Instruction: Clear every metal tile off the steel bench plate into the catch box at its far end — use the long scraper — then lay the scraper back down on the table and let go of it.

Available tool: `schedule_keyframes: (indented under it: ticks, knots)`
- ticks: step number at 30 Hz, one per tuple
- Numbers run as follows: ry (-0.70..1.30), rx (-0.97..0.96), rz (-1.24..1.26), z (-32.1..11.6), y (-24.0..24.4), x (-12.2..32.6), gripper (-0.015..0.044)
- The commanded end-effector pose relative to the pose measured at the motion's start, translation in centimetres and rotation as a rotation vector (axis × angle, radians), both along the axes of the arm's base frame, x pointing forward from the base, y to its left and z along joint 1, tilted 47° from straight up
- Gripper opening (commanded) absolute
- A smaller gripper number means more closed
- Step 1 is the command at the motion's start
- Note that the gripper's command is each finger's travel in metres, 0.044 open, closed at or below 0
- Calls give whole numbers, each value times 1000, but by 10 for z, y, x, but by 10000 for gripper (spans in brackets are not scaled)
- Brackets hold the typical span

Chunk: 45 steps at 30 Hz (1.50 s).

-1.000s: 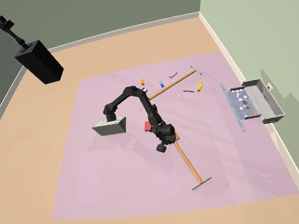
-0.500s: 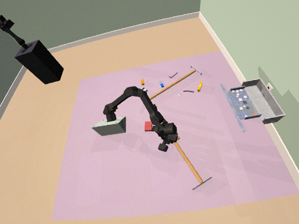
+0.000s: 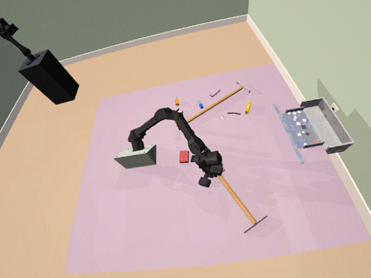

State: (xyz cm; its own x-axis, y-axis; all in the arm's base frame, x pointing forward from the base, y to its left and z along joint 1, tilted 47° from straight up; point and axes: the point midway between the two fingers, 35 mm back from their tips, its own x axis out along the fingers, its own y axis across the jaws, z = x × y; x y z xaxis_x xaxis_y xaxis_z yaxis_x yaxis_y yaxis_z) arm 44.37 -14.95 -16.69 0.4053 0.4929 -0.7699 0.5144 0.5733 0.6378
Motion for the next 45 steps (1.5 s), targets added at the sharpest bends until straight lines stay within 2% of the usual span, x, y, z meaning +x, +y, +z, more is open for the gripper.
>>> schedule_keyframes:
  ticks: [1, 45]
  knots:
    - [2, 3, 6, 0, 5, 6, 0]
    - [0, 5, 6, 15, 17, 45, 0]
